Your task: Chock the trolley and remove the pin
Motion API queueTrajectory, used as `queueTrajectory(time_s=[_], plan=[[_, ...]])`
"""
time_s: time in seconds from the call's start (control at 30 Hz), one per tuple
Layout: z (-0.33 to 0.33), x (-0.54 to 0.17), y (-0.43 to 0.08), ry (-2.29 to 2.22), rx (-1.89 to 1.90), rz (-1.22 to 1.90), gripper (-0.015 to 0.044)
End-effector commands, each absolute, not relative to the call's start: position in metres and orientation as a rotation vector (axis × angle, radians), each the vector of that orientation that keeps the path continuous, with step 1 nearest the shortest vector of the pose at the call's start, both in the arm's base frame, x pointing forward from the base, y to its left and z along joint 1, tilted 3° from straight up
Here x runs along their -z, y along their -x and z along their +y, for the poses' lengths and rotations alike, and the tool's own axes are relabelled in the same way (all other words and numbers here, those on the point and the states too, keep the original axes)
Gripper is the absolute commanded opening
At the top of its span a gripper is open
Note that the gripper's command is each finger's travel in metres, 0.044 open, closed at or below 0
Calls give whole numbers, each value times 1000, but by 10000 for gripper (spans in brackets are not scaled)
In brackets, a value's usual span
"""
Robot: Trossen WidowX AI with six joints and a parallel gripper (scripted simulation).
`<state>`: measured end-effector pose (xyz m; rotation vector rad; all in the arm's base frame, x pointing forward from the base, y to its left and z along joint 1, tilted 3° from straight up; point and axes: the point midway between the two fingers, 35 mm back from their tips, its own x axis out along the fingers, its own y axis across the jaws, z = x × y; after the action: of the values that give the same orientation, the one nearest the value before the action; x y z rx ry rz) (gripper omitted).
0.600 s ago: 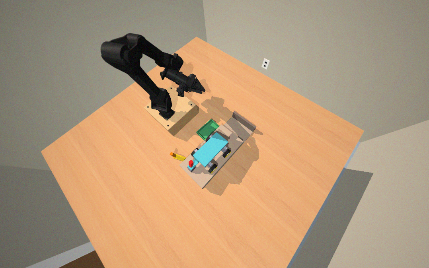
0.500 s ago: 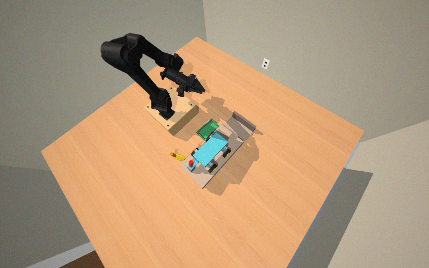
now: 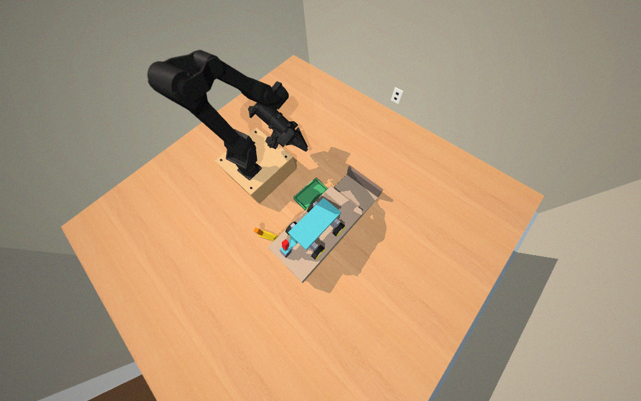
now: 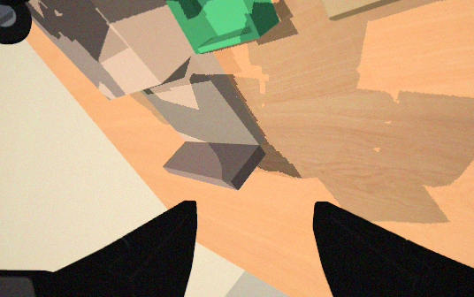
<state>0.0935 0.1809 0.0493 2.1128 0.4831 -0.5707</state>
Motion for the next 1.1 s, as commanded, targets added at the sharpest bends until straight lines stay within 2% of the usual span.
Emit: queueTrajectory(time_s=[0.0,0.53,1.07], plan=[[176,-49,-106,-2262,723,376,190],[137,-44,-154,-2739,1210,-276,190],[87,-44,-188,-3035,1499,-1292,190]])
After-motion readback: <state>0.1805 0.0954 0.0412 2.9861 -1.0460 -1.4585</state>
